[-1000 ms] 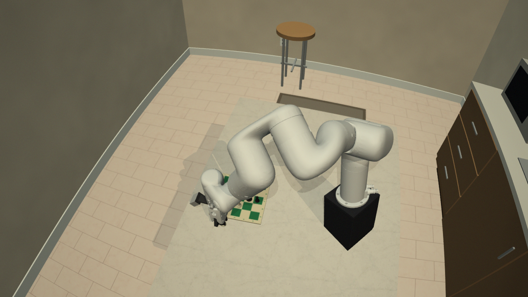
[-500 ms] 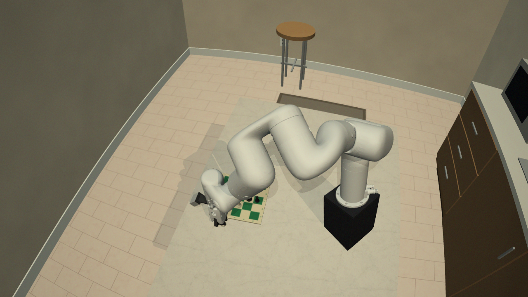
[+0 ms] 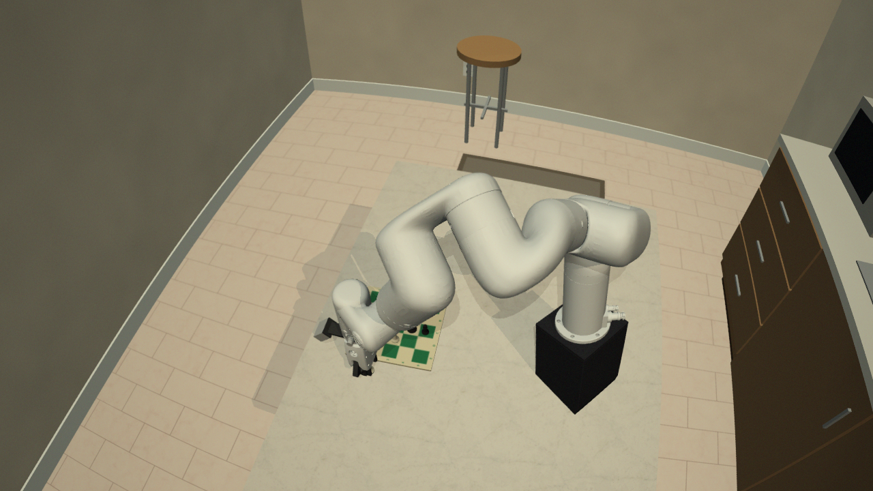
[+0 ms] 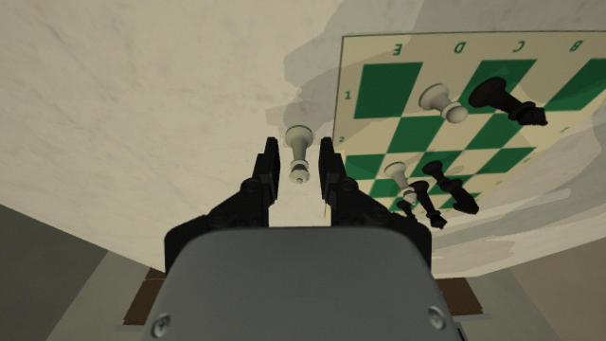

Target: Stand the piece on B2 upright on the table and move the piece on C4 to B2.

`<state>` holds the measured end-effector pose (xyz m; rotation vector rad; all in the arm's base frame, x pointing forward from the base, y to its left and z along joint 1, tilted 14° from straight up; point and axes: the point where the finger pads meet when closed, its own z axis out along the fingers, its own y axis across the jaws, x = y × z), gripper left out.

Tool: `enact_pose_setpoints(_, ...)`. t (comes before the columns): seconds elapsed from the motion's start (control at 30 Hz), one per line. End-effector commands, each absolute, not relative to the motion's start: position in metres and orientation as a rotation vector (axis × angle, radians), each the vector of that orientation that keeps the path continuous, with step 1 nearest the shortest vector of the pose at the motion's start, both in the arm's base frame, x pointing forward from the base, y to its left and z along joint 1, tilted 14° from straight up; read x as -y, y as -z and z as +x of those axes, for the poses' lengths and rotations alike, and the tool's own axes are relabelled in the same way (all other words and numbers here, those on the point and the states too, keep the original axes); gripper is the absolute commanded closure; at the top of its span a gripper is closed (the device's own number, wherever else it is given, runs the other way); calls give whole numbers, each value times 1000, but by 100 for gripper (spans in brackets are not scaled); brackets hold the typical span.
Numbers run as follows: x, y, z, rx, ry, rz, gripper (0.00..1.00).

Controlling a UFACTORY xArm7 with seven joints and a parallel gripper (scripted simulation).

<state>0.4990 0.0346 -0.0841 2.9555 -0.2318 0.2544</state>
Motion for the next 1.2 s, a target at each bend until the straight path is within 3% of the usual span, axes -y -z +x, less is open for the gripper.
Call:
enact_pose_setpoints(0.0, -35, 83, 500, 232, -259, 2956, 58)
enact_pose_setpoints(0.5, -36, 77, 499, 232, -259, 2956, 58)
enact_pose_setpoints(1.17, -50, 0, 487, 232, -259, 2956, 58)
